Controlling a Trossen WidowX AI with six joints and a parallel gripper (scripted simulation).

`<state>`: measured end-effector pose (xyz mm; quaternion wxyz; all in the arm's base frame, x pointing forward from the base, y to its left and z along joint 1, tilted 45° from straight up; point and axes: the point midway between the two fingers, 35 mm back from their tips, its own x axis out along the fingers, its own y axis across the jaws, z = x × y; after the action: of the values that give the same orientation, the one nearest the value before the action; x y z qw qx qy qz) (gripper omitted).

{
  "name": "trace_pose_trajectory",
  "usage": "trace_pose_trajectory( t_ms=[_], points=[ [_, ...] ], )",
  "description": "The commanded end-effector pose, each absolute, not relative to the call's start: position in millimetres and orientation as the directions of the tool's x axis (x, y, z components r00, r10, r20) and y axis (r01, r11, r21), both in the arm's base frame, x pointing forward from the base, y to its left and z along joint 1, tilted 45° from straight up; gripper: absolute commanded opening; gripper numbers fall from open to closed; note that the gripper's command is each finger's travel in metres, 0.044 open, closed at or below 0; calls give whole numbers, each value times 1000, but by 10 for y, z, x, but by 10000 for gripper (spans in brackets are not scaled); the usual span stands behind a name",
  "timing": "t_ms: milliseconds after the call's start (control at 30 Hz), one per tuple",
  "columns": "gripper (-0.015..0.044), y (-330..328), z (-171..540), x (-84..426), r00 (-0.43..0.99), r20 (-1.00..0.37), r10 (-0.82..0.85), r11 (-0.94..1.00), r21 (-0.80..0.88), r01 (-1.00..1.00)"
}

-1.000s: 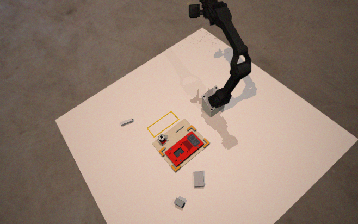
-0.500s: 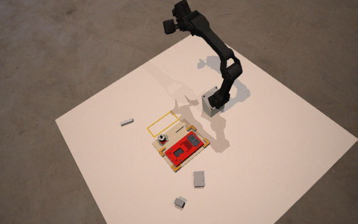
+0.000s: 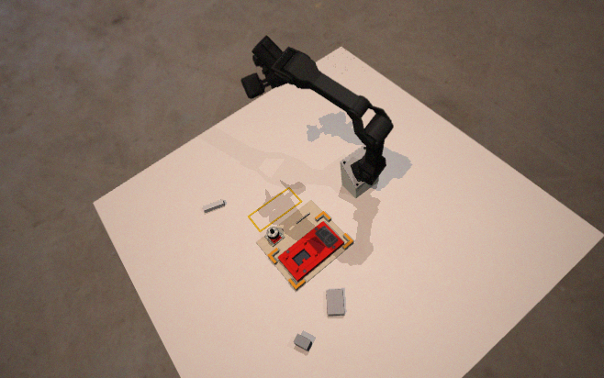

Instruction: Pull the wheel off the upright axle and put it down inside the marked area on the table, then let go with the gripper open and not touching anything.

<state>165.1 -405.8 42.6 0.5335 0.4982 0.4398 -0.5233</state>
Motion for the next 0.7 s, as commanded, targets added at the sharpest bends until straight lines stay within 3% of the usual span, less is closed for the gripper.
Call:
trace_pose_trajectory(
  t_ms=[0,667],
  points=[
    [300,-3799,303,1987,99,-994,-49,-11,100,995],
    [300,-2254,96,3263,159,-932,324,66,190,980]
  ],
)
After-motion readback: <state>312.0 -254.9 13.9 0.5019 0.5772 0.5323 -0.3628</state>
